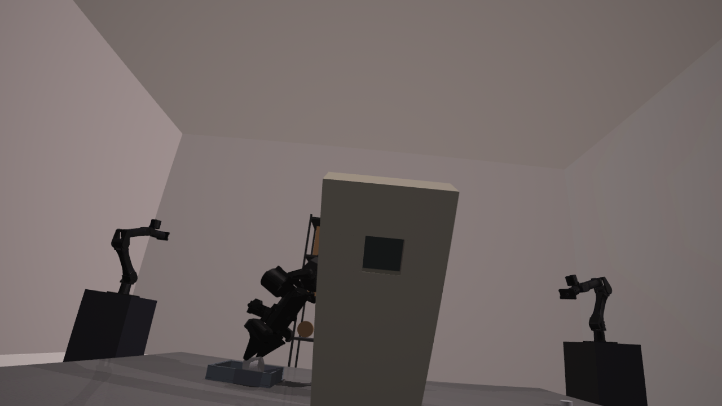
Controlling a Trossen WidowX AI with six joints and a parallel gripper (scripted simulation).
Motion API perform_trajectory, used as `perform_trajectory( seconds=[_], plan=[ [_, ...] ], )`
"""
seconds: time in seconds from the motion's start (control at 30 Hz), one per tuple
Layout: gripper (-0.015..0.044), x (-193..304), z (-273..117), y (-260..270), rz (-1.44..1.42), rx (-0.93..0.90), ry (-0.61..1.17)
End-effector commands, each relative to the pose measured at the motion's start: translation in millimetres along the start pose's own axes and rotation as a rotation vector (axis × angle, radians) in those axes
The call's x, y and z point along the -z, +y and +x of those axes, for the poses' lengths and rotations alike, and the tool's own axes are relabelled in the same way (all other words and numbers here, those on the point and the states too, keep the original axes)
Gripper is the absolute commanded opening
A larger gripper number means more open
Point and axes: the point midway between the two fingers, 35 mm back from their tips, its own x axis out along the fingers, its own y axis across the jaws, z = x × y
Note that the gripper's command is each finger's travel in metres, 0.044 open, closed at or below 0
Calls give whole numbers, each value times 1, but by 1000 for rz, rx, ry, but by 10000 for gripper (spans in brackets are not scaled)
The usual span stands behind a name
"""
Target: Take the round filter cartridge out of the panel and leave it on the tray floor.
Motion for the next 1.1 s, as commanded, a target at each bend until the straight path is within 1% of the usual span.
perform_trajectory(
  seconds=[0.0, 0.03, 0.17, 0.3, 0.37, 0.4, 0.43, 1.07],
  plan=[
    [420, 0, 0, 0, 1, 0, -1],
    [440, 0, 0, 0, 1, 0, -1],
    [440, -6, -7, 0, 1, 0, -1],
    [440, -33, -52, 0, 0, -2, -2],
    [440, -36, -61, 1, 0, -2, -2],
    [440, -36, -61, 1, 0, -2, -2],
    [440, -30, -47, 0, -3, 2, -4],
    [440, -30, -47, 0, -3, 2, -4]
  ],
)
